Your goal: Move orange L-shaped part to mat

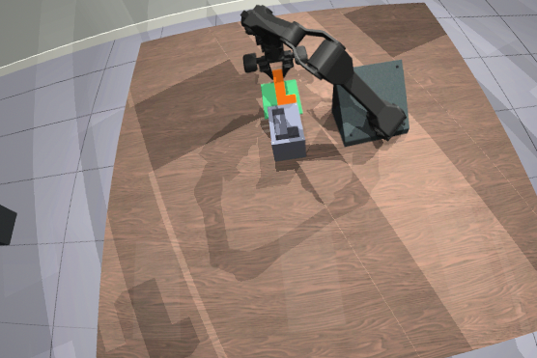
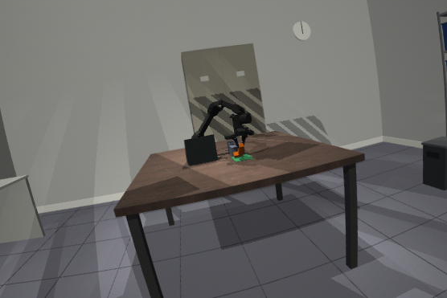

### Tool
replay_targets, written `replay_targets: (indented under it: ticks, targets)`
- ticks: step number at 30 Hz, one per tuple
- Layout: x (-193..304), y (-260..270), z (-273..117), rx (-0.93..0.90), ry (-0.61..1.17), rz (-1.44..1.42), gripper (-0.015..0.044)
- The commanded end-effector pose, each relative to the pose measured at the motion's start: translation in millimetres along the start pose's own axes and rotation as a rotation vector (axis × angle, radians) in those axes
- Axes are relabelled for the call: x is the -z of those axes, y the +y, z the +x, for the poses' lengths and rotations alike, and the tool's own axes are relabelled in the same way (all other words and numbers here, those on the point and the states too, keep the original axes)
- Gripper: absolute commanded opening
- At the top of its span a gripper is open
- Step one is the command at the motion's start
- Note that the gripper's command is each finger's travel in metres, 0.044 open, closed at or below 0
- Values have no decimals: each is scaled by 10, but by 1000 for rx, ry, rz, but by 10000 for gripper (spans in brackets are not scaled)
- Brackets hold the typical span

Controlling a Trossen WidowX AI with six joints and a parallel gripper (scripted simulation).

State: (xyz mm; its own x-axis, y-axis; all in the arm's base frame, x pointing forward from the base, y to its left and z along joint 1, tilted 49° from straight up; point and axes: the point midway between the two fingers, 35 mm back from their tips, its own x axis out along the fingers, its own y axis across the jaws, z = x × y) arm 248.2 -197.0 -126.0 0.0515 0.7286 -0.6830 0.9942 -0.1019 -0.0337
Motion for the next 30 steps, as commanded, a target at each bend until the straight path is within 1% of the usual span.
replay_targets:
  ticks: [1,7,17,19,22,26,30]
  targets:
    - [4,4,7,-4,3,6,0]
    - [1,-1,2,0,0,0,0]
    - [-2,1,-18,0,0,0,262]
    - [-10,11,-105,0,0,1,315]
    - [-23,26,-347,-1,0,4,394]
    - [-10,6,-778,-2,1,7,400]
    - [-3,-4,-856,-2,1,8,400]
